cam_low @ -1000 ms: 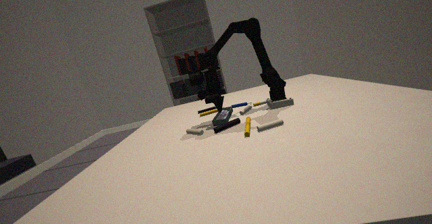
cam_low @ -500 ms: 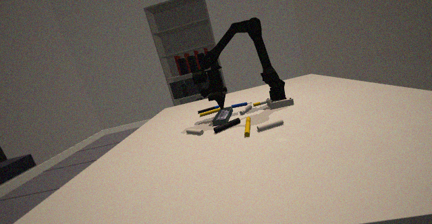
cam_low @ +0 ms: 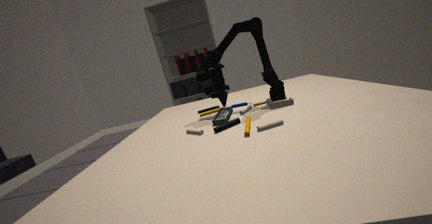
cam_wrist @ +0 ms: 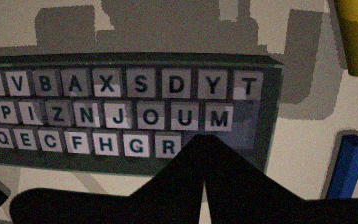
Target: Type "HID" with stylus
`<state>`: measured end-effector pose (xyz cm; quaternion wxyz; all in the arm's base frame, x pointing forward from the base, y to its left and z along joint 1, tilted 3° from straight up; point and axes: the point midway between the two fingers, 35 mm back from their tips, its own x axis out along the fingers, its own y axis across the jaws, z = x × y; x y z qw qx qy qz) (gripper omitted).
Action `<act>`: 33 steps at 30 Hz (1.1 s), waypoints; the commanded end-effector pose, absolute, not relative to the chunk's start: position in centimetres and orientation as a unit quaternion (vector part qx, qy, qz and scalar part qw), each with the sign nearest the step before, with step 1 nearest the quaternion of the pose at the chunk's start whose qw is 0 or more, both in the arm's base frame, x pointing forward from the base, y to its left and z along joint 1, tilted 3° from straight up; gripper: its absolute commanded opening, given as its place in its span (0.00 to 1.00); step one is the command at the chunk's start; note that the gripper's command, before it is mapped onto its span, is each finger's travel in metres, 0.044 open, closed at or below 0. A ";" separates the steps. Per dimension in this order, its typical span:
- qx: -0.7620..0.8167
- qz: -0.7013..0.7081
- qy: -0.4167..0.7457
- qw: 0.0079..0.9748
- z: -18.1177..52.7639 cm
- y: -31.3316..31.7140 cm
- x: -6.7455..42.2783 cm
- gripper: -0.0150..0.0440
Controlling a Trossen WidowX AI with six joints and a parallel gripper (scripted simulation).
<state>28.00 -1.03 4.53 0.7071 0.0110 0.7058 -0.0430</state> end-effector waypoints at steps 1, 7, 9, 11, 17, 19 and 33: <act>0.009 -0.040 0.709 0.704 4.3 1.0 26.0 0.25; 0.009 -0.040 0.709 0.704 4.3 1.5 25.3 0.25; 0.009 -0.040 0.709 0.704 4.3 1.5 25.3 0.25; 0.009 -0.040 0.709 0.704 4.3 1.5 25.3 0.25; 0.010 -0.039 0.709 0.704 4.2 4.6 25.8 0.25; 0.011 -0.038 0.709 0.704 4.1 7.2 25.9 0.25; 0.012 -0.038 0.709 0.704 5.0 9.2 25.9 0.25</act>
